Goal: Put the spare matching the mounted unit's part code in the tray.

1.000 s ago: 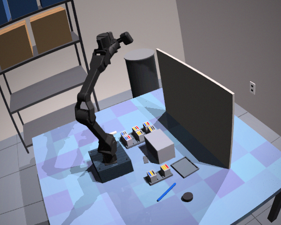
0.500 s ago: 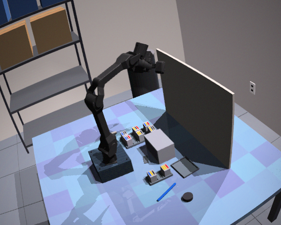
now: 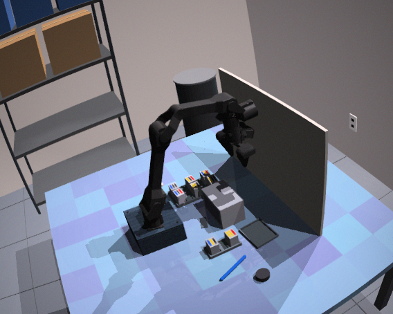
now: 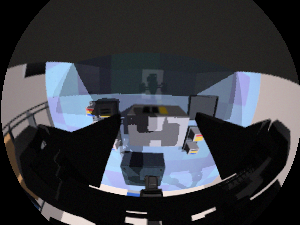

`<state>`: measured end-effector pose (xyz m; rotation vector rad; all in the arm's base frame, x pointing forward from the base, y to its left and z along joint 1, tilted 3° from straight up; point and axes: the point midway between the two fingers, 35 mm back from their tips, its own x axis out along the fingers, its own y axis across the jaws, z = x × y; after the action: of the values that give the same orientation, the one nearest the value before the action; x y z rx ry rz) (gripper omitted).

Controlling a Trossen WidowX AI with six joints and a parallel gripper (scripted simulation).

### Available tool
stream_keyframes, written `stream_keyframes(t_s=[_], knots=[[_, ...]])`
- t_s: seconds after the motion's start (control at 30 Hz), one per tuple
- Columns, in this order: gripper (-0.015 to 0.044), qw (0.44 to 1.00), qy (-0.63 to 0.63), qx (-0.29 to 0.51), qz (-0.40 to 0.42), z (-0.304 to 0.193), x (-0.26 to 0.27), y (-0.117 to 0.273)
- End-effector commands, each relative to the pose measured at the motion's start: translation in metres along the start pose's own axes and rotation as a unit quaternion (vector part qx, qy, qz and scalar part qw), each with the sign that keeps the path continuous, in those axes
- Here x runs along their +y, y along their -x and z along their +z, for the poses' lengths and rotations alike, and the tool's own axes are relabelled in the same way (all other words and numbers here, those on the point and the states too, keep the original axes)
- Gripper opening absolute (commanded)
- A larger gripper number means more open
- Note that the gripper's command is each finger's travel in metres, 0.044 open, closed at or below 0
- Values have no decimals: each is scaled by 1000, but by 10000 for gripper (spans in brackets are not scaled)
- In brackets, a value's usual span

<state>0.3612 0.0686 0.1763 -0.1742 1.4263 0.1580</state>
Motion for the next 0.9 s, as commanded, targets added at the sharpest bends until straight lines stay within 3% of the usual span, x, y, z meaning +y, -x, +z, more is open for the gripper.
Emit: stream_keyframes(t_s=[0.0, 0.57, 0.7, 0.87], knots=[[440, 999, -25, 33, -6, -8, -11, -6], [440, 999, -13, 33, -5, -8, -8, -7], [440, 975, 221, 33, 6, -11, 46, -26], [440, 872, 489, 29, 18, -29, 110, -49]])
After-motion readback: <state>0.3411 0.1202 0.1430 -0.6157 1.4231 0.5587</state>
